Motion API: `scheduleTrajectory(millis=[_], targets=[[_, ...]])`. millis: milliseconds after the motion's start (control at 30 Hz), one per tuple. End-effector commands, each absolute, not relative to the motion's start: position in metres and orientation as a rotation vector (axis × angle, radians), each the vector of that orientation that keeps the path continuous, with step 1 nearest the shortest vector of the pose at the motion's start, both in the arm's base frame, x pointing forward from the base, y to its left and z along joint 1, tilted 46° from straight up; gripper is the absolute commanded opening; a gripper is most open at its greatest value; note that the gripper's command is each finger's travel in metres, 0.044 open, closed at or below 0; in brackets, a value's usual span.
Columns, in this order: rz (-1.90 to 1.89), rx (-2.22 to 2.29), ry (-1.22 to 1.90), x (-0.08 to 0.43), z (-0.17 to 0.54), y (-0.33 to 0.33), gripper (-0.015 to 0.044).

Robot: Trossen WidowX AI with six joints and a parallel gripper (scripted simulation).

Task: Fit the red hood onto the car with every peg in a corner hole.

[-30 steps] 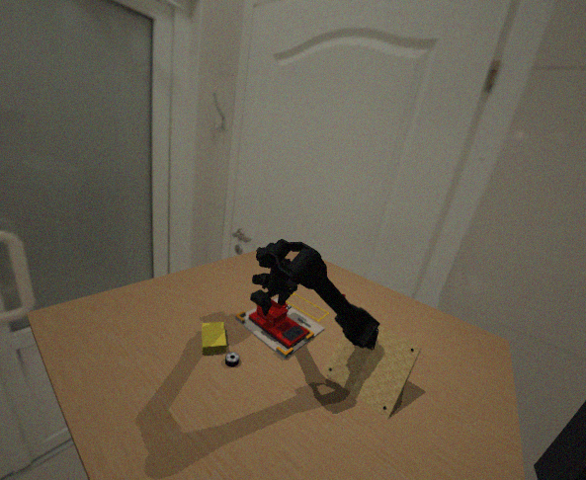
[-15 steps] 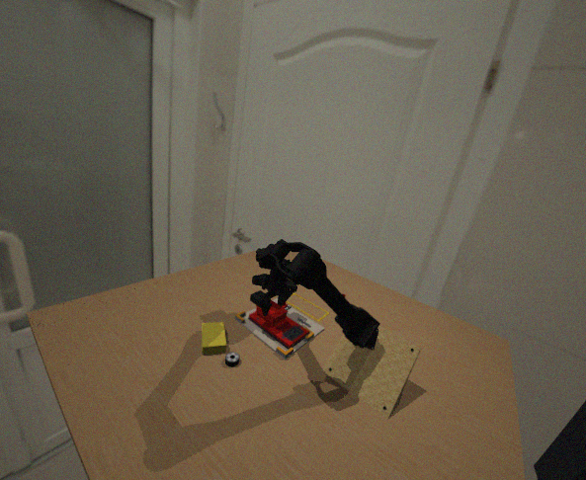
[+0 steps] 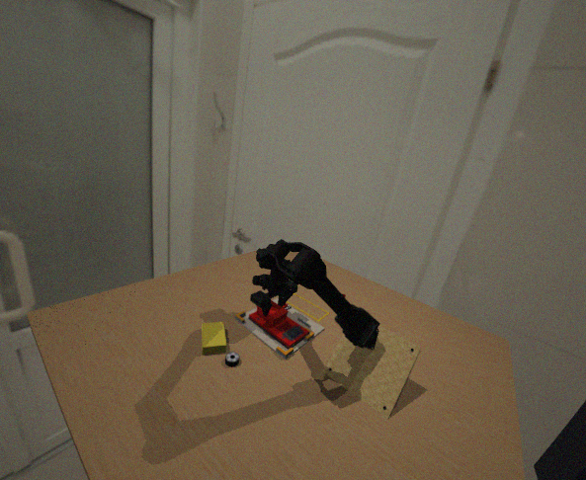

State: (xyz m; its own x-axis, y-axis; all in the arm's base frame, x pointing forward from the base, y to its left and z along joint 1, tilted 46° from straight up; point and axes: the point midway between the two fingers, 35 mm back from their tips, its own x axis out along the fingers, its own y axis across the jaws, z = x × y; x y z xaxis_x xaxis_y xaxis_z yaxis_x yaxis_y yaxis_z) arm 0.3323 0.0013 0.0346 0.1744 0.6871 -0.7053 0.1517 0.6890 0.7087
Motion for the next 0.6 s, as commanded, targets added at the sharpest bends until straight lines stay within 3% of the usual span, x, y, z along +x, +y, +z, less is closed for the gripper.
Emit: scheduleTrajectory(millis=[0, 567], targets=[[0.440, 0.763, 1.367, 0.3330, 0.0365, -0.0004, 0.0000], [0.438, 0.764, 1.365, 0.3324, 0.0384, -0.0024, 0.0000]])
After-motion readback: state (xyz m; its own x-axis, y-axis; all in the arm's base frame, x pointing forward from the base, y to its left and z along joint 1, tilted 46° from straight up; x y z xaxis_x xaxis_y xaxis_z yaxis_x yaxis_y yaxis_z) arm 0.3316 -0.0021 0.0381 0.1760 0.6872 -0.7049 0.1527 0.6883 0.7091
